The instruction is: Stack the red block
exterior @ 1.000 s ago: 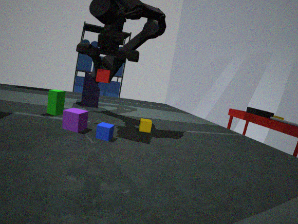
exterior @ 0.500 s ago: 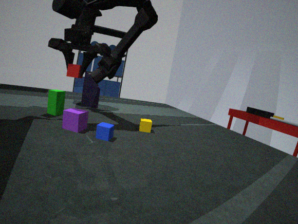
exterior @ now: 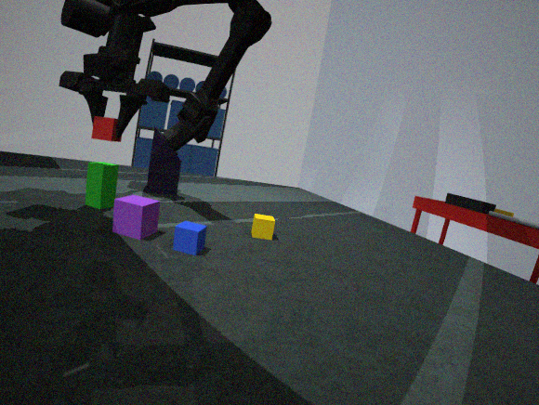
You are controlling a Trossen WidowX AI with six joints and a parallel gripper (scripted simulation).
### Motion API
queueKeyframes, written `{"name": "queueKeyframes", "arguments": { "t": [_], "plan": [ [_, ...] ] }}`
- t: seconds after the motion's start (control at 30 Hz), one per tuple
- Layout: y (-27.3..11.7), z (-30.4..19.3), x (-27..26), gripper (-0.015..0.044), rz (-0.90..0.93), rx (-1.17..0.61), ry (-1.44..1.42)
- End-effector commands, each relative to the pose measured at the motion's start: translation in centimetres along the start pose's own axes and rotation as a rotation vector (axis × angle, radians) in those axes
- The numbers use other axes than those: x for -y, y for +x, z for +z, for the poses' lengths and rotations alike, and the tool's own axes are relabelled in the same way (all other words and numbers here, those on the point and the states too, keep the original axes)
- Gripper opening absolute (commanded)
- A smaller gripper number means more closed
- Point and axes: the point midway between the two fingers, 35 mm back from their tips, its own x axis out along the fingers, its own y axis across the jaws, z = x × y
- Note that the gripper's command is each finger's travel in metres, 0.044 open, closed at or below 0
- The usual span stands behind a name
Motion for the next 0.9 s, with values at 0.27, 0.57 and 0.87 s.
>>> {"name": "queueKeyframes", "arguments": {
  "t": [0.27,0.57,0.87],
  "plan": [
    [3.3,-0.1,0.0,0.0000,0.004,-0.010,0.000],
    [4.1,-0.1,0.0,0.0000,0.005,-0.010,0.000],
    [4.1,-0.1,0.0,0.0000,0.005,-0.010,0.000]
  ]
}}
